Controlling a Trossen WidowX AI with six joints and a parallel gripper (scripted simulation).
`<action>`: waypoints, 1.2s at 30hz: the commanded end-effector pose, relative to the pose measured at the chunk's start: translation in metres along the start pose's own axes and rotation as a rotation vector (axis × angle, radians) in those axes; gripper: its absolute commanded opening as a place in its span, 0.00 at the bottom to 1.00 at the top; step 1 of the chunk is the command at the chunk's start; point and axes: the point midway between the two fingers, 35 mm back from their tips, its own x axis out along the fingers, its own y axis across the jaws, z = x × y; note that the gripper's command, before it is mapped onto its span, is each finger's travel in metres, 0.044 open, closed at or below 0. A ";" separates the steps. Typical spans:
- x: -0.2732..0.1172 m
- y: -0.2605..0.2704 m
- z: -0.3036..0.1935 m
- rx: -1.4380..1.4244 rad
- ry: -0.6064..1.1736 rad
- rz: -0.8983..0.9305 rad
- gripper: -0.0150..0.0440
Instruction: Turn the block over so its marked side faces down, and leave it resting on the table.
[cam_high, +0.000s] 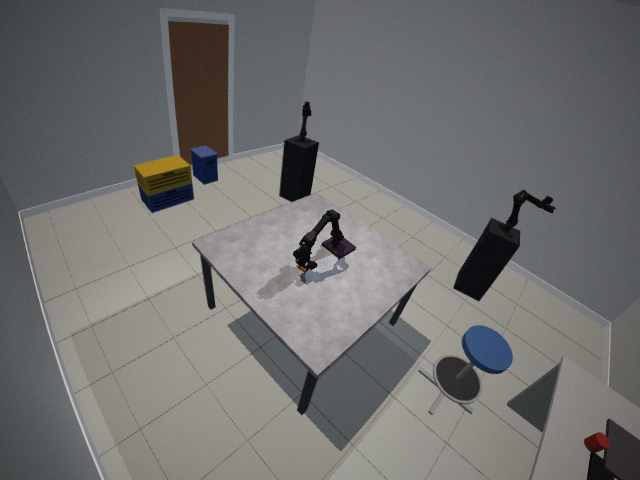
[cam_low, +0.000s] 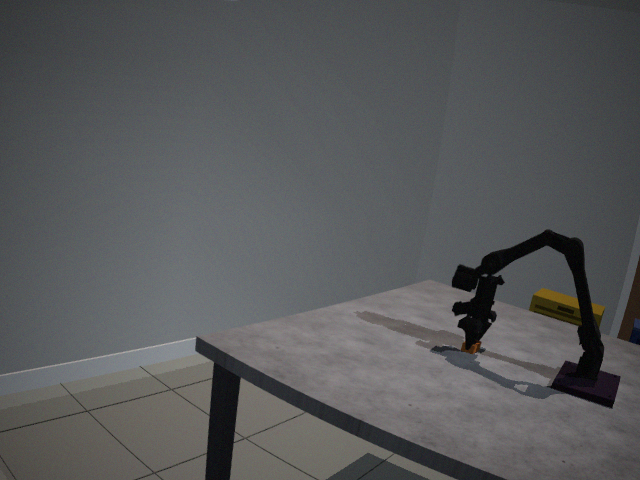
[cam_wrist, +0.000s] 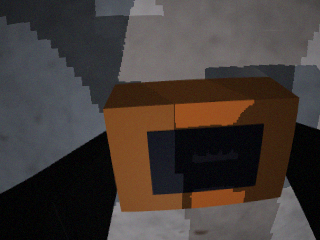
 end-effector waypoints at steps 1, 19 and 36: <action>0.001 -0.001 0.000 0.004 0.000 -0.004 0.70; -0.011 0.000 0.000 0.004 0.000 -0.004 0.40; -0.024 -0.001 0.003 -0.002 -0.128 -0.009 0.25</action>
